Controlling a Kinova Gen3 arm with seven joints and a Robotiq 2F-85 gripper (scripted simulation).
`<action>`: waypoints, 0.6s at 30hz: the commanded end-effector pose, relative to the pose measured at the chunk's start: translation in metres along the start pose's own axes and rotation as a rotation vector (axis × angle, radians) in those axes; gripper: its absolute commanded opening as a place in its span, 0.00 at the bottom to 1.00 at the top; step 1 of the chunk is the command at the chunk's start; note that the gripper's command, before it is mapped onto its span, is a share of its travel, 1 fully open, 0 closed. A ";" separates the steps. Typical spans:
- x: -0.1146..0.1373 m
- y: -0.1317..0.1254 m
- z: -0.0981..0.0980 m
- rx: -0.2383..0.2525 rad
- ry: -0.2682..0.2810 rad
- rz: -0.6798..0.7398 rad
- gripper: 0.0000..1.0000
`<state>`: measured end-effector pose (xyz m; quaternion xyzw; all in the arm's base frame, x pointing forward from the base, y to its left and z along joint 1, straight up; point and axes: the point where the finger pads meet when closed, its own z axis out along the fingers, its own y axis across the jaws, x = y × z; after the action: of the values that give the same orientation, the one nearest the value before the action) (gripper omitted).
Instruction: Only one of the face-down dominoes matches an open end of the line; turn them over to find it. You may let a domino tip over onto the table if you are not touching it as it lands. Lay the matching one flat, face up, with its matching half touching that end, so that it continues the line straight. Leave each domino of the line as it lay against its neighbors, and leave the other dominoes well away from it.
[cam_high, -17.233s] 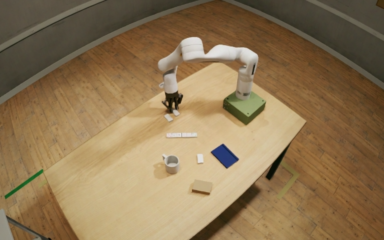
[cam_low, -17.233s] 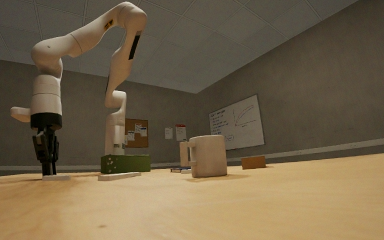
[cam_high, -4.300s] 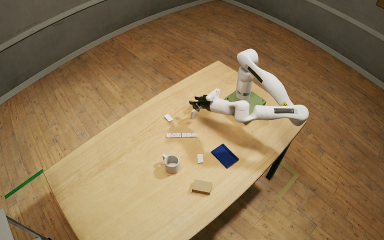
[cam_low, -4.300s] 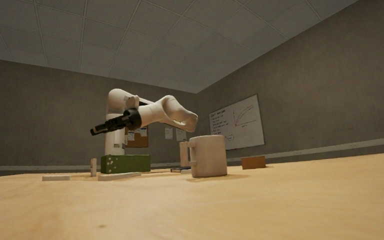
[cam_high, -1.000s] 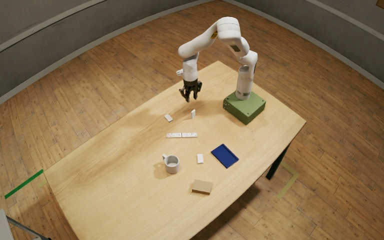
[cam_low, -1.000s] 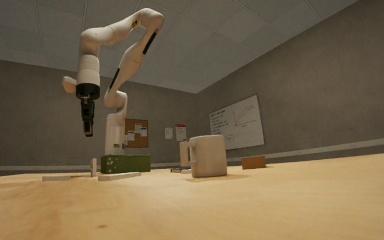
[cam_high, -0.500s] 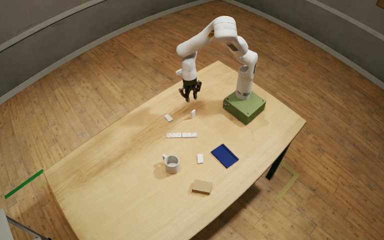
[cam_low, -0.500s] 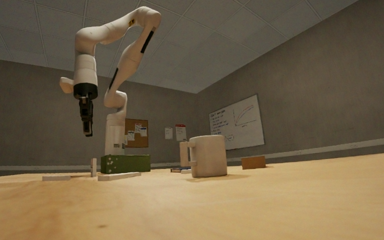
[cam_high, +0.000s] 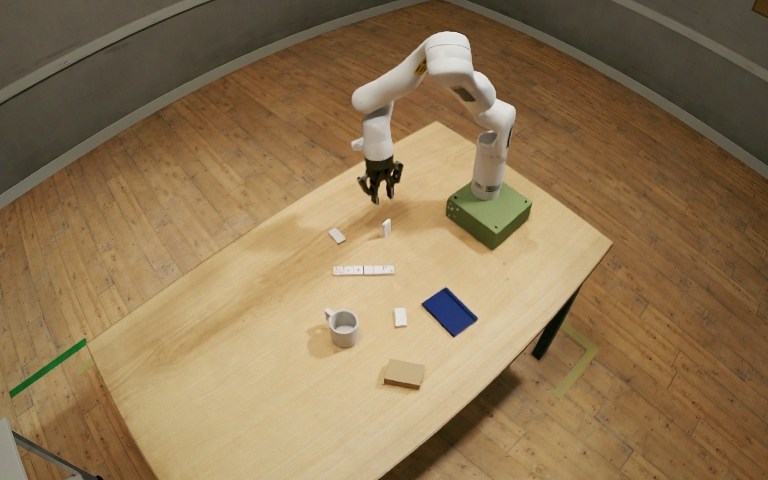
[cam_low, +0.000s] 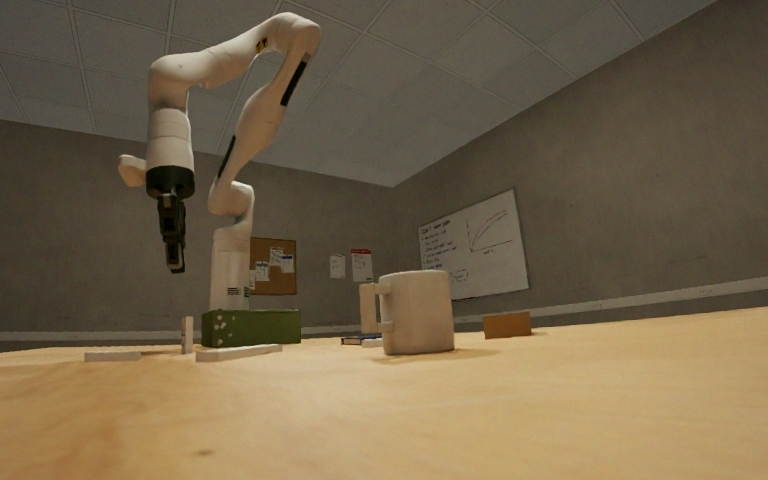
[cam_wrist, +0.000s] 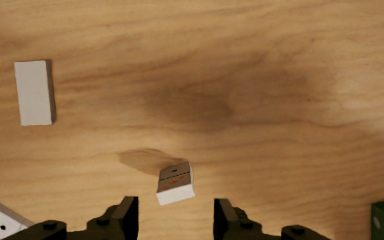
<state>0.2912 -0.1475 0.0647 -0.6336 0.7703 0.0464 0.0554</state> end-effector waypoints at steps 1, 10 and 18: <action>0.000 0.000 0.000 0.001 0.000 0.000 0.49; 0.000 0.000 0.000 0.001 0.000 0.000 0.49; 0.000 0.000 0.000 0.001 0.000 0.000 0.49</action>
<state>0.2912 -0.1476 0.0647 -0.6335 0.7704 0.0464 0.0555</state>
